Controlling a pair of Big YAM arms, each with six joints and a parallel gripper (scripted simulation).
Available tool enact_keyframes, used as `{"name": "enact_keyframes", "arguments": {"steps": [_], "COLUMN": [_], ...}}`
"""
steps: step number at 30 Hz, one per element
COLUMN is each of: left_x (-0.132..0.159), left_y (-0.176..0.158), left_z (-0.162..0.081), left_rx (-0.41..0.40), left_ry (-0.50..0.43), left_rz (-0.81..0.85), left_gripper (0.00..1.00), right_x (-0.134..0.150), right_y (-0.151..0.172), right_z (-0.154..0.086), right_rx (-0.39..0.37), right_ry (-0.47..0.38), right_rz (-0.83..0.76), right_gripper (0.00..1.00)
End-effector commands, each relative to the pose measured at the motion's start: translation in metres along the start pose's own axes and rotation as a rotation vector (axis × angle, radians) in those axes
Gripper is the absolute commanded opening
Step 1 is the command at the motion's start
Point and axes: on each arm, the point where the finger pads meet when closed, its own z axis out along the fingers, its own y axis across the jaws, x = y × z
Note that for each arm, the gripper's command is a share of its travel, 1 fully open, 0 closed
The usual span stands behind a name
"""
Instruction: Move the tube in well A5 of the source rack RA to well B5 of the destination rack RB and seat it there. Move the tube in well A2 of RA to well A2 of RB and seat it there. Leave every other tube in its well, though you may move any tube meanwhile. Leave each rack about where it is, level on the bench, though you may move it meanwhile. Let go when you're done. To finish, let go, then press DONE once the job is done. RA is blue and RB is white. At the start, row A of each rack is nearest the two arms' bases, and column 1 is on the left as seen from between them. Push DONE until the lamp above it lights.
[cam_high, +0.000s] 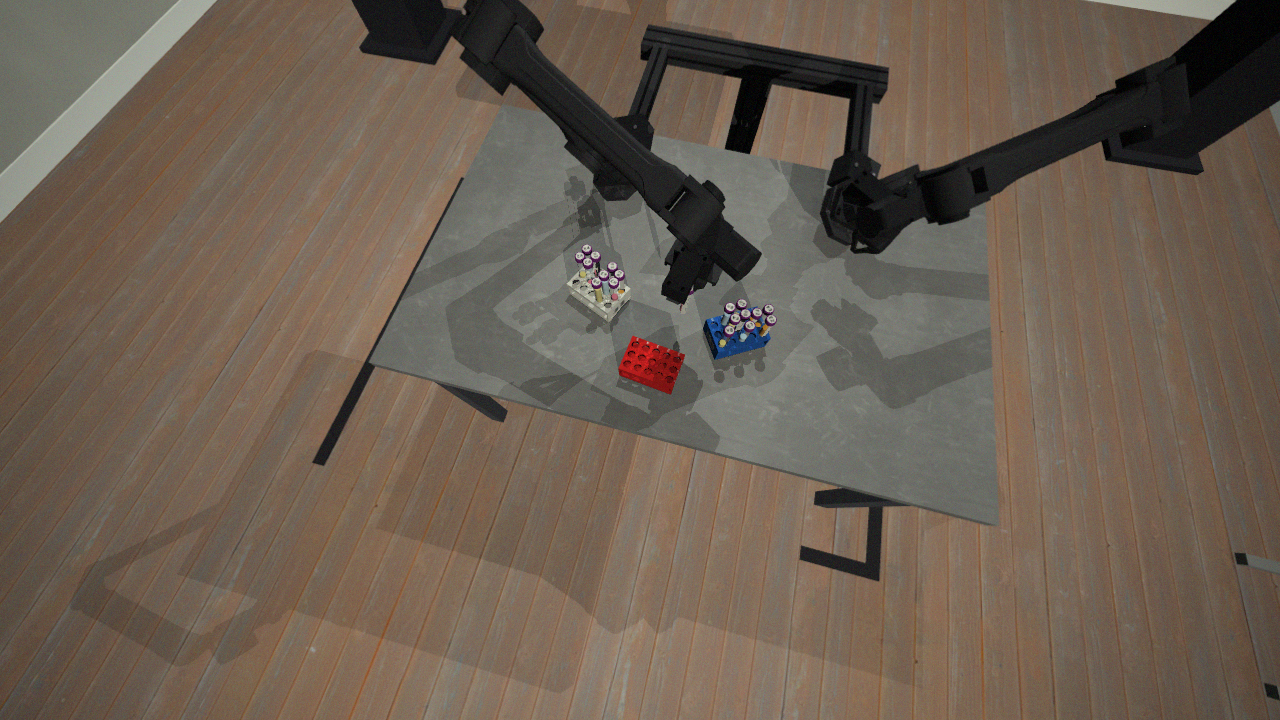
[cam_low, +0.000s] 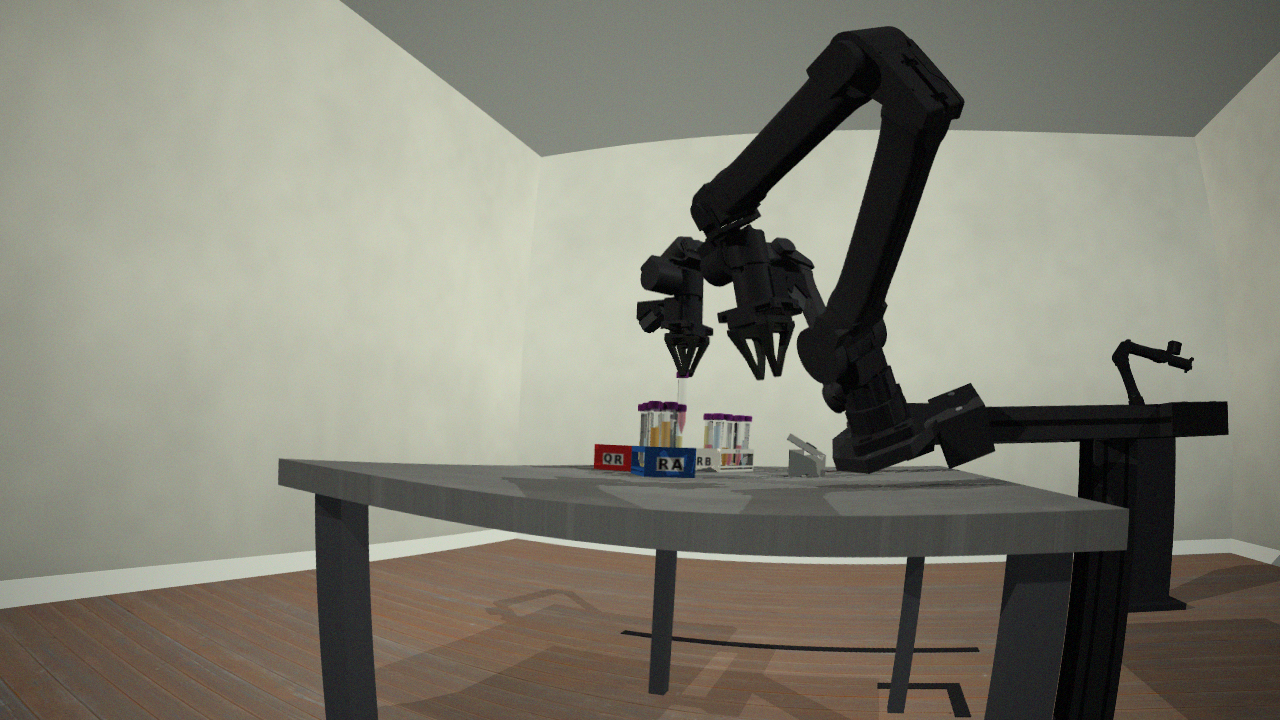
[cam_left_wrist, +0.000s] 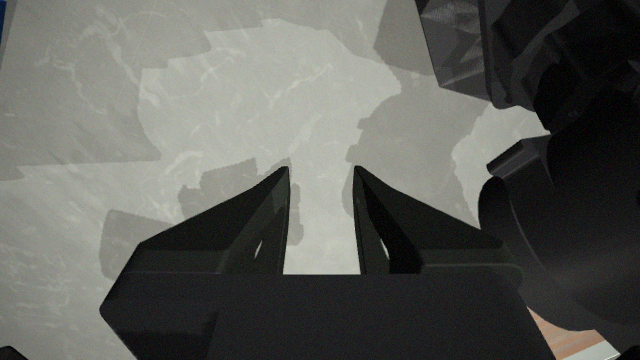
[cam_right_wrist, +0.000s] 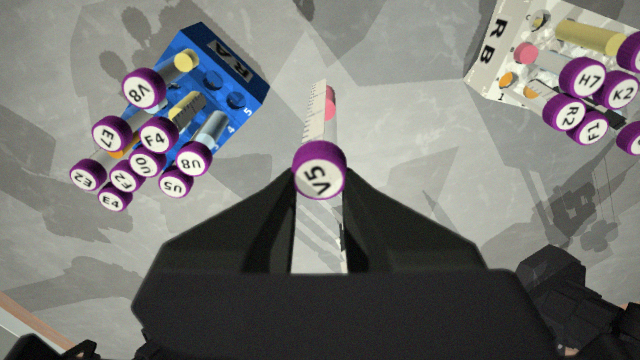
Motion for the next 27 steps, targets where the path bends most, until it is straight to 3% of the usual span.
{"name": "enact_keyframes", "arguments": {"steps": [1,3,13,17,19,27], "left_x": [0.001,0.001,0.001,0.001,0.001,0.001], "left_y": [0.008,0.008,0.008,0.008,0.008,0.008], "left_z": [-0.01,-0.01,-0.01,-0.01,-0.01,-0.01], "left_rx": [-0.024,-0.024,-0.024,-0.024,-0.024,-0.024], "left_ry": [-0.009,-0.009,-0.009,-0.009,-0.009,-0.009], "left_rz": [-0.009,-0.009,-0.009,-0.009,-0.009,-0.009], "left_gripper": [0.3,0.3,0.3,0.3,0.3,0.3], "right_x": [-0.019,-0.002,0.024,0.017,0.034,0.056], "right_y": [0.013,0.025,0.046,0.045,0.057,0.072], "right_z": [-0.006,-0.014,-0.015,-0.007,-0.015,-0.016], "right_rx": [-0.023,-0.038,-0.031,-0.022,-0.039,-0.028], "right_ry": [-0.003,-0.011,-0.008,0.0,-0.008,-0.005], "right_rz": [0.076,0.047,0.043,0.074,0.047,0.04], "right_gripper": [0.0,0.0,0.0,0.0,0.0,0.0]}}
